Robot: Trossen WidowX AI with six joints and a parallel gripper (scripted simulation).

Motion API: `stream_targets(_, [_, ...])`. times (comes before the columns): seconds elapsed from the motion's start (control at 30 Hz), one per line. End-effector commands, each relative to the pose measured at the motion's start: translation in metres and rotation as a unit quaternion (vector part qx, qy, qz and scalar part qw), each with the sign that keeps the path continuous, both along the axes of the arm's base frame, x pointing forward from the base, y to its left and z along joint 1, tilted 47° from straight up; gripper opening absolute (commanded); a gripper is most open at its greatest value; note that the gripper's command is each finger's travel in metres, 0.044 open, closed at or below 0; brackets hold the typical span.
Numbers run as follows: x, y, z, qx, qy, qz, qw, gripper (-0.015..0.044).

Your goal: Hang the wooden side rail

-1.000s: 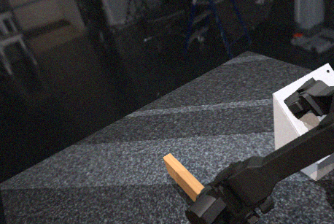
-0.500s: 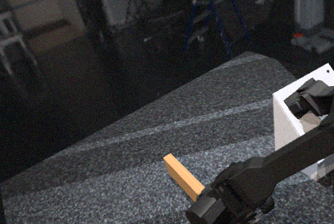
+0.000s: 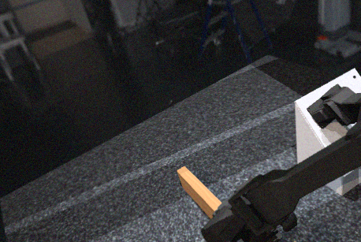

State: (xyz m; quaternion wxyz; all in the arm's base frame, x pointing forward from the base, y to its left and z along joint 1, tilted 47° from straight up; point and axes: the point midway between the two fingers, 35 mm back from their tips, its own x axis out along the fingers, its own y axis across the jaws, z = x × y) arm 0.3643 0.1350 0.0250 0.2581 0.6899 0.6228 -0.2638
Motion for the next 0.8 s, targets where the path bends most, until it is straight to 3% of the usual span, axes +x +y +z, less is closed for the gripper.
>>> stream_targets(0.0, [0.003,-0.001,0.0035,0.001,-0.004,-0.004,1.0,0.0])
stream_targets(0.77, [0.0007,0.0012,0.0049,0.001,-0.004,-0.004,1.0,0.0])
